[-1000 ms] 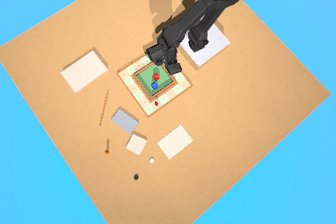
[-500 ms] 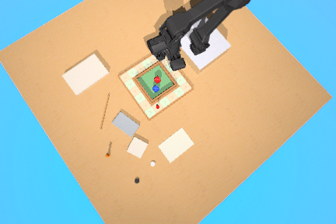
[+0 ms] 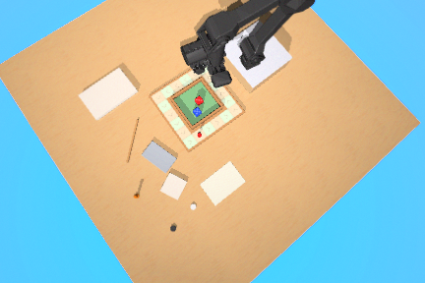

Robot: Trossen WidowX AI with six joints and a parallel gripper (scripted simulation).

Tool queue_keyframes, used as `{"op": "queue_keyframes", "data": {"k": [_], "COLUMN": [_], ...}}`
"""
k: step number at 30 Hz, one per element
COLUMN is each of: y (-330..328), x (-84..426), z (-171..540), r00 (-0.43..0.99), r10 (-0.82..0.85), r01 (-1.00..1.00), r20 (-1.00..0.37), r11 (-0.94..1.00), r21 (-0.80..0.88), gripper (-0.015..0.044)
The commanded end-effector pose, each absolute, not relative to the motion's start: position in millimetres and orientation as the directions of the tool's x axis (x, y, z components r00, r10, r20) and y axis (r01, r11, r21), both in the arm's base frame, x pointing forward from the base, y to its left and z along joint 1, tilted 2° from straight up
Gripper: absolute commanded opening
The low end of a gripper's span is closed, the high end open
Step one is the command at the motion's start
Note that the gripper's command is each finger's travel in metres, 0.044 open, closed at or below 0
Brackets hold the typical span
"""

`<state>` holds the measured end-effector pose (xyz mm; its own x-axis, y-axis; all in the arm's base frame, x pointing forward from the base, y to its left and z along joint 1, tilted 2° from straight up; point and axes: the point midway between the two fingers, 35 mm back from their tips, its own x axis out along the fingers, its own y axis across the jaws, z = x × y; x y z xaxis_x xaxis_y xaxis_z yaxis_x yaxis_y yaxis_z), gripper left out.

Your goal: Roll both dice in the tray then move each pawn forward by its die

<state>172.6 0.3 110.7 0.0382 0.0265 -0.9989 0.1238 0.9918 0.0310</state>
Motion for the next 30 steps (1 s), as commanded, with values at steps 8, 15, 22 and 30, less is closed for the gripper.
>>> {"op": "queue_keyframes", "data": {"k": [8,15,22,30], "y": [-11.8,-21.8,-33.4,-48.5], "x": [217.3,244.3,270.1,297.6], "z": [100.3,88.9,74.2,53.1], "r00": [0.042,0.044,0.046,0.049], "r10": [0.030,0.029,0.028,0.027], "r01": [0.124,0.124,0.124,0.124], "r20": [-0.999,-0.999,-0.999,-0.998], "r11": [0.992,0.992,0.992,0.992], "r21": [0.035,0.035,0.034,0.033], "gripper": [0.0000,0.0000,0.0000,0.0000]}}
